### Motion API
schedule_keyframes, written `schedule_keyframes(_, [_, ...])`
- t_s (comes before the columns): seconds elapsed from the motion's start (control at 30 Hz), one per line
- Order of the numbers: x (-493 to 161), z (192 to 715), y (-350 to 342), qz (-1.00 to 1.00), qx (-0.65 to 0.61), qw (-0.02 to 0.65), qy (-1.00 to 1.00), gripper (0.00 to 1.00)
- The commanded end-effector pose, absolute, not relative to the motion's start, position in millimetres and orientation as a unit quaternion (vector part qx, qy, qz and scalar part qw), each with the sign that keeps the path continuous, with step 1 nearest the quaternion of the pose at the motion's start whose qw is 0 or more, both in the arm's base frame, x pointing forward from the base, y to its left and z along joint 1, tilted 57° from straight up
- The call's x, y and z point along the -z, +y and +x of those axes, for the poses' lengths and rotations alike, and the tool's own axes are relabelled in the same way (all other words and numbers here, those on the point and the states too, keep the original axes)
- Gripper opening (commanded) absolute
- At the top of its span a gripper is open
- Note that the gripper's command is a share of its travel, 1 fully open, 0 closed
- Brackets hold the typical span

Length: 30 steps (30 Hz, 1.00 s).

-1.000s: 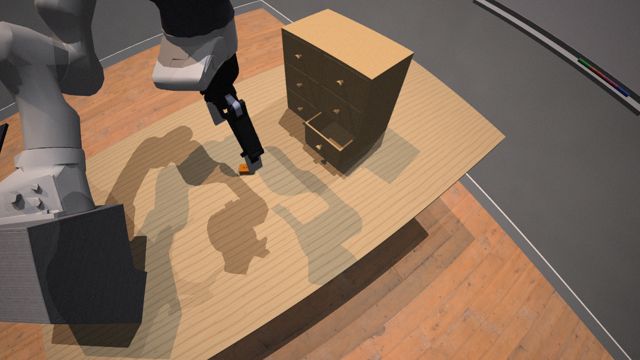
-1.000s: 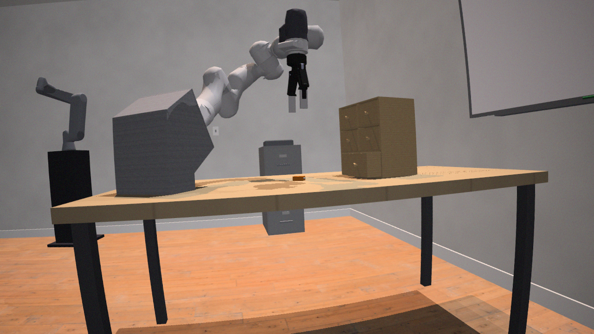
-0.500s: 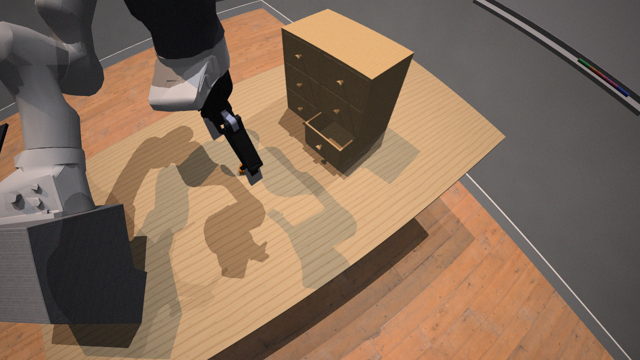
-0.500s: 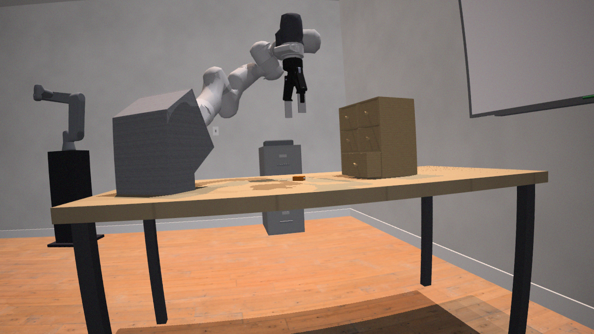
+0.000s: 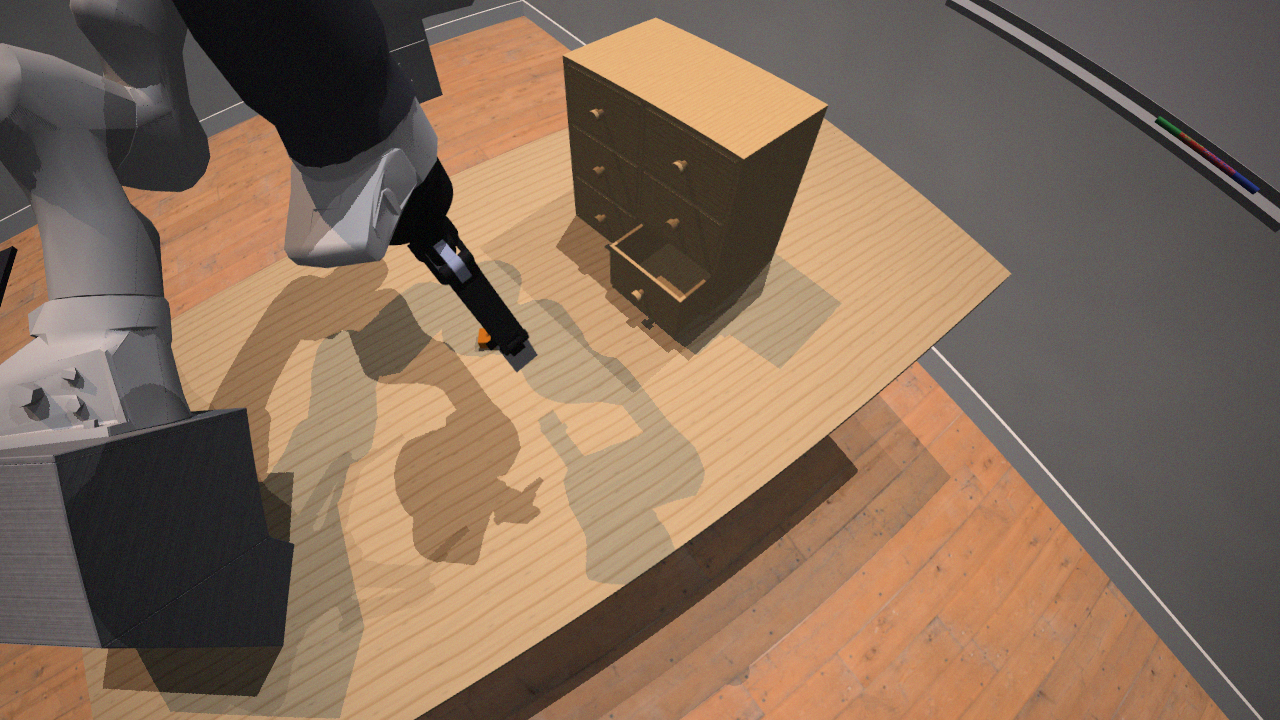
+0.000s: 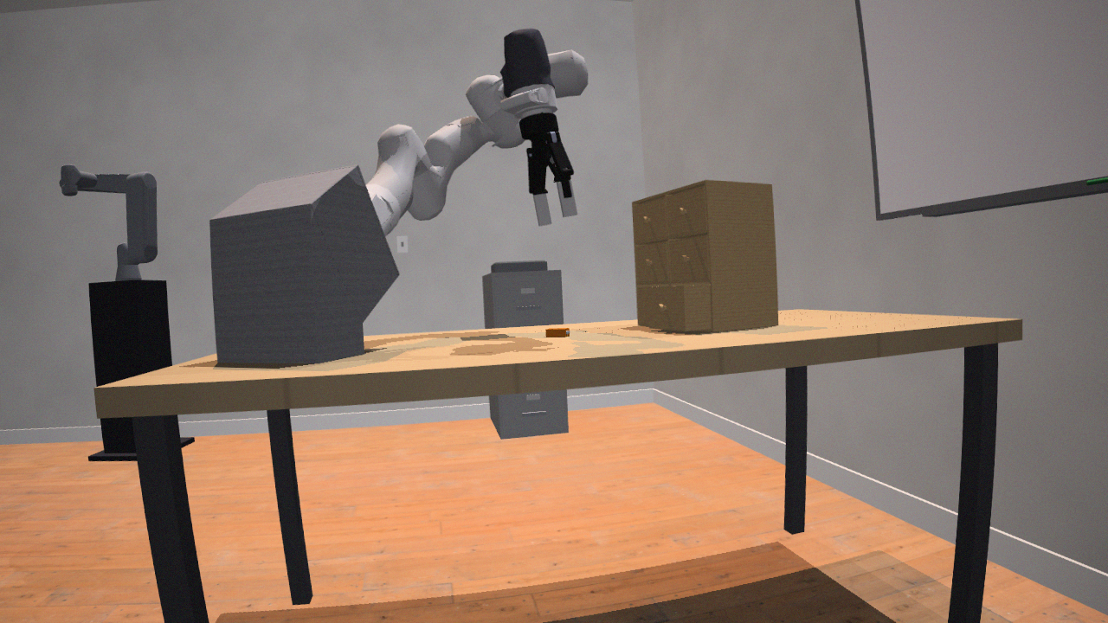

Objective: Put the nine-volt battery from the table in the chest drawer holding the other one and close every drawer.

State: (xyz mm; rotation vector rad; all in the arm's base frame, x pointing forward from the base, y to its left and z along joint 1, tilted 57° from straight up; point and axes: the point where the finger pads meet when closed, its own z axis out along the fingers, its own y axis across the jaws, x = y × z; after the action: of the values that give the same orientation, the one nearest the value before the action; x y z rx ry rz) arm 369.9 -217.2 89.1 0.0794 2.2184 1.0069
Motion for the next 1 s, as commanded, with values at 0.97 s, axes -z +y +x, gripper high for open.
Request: schedule_keyframes(0.97, [-89,465,-183,0.167,-0.342,0.676,0.631,1.0])
